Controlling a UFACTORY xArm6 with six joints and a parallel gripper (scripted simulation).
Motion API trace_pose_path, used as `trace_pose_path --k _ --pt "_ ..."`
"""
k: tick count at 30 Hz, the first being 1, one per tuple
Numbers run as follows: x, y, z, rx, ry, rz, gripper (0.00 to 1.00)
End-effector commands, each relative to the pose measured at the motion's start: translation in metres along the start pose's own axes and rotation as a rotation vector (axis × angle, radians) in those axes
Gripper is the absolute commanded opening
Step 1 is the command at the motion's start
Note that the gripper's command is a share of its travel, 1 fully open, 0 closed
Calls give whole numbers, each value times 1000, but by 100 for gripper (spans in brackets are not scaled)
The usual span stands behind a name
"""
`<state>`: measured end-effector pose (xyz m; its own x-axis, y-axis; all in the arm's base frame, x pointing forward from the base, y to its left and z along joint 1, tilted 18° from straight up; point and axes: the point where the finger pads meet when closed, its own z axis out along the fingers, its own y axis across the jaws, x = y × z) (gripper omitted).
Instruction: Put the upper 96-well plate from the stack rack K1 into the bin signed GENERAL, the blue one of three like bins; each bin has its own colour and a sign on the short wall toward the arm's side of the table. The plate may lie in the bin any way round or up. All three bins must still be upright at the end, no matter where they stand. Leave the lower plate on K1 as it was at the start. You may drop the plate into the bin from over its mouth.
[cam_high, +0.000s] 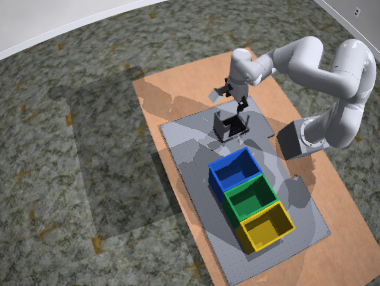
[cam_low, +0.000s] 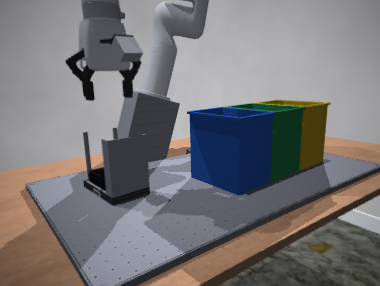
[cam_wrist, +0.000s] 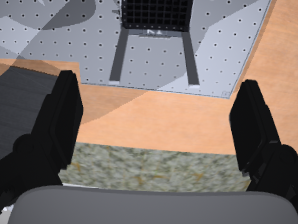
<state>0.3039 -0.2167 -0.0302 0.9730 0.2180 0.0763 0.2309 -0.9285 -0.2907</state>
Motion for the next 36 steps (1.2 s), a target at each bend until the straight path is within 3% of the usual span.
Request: trace_pose_path --k 1,36 --pt "1 1 7 -3 2 0 100" --pt "1 1 59 -3 2 0 100"
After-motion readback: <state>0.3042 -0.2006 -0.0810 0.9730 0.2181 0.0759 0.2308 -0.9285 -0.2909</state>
